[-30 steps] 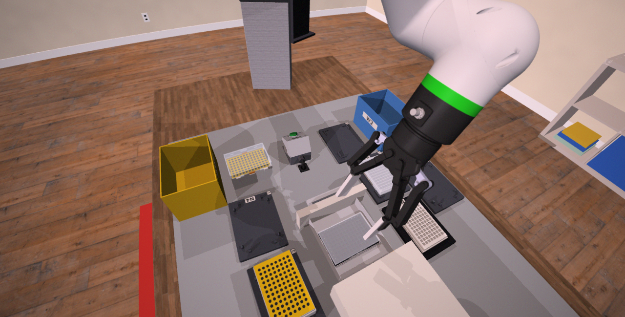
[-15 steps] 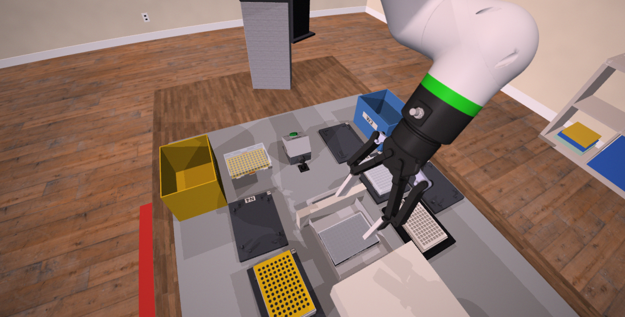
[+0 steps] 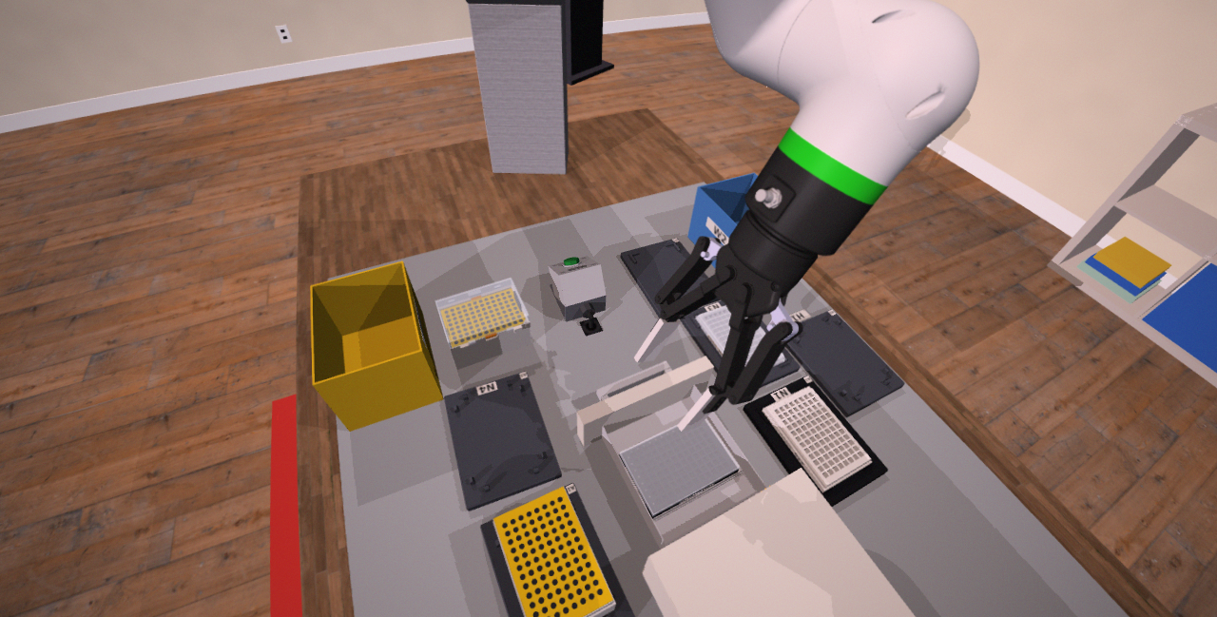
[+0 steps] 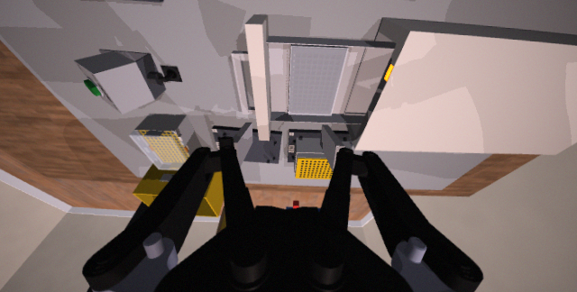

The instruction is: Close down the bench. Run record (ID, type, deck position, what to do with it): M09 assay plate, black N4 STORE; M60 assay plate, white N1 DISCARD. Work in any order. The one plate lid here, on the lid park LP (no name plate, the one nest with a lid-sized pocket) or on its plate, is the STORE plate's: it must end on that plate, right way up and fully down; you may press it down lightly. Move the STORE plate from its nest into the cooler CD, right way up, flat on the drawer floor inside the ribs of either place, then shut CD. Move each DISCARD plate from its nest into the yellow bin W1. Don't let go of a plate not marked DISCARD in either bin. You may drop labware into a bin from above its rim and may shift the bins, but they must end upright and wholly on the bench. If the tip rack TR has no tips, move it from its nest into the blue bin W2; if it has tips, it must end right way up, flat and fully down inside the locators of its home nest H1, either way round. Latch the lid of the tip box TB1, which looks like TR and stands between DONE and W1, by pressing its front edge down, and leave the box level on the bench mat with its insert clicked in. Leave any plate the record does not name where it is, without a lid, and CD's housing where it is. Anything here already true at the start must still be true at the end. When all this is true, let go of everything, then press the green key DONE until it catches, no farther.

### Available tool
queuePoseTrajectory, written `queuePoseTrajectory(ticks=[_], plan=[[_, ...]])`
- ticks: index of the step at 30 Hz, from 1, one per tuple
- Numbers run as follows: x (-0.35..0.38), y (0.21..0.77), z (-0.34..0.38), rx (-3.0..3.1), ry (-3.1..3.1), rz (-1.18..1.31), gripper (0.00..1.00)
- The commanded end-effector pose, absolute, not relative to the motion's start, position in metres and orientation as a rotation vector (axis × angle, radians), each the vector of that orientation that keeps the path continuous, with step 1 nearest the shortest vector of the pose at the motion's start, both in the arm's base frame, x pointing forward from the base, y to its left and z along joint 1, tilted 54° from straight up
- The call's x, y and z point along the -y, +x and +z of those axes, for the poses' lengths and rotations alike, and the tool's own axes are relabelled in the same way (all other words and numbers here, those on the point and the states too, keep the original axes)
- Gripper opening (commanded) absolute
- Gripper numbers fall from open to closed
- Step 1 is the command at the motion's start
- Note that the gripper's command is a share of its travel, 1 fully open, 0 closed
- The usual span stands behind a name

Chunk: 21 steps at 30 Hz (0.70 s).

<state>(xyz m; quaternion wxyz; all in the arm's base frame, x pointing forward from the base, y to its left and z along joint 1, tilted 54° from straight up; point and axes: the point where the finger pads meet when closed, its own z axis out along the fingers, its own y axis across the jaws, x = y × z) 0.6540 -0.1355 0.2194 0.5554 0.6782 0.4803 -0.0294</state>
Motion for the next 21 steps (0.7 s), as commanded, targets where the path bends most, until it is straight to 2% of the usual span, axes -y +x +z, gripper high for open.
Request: queuePoseTrajectory(ticks=[1, 11, 12, 21], plan=[[0.138, 0.644, 0.204, -1.133, 1.6, -0.067, 0.59], [0.144, 0.628, 0.178, -1.133, 1.6, -0.067, 0.55], [0.145, 0.626, 0.174, -1.133, 1.6, -0.067, 0.0], [0.149, 0.611, 0.151, -1.133, 1.6, -0.067, 0.0]])
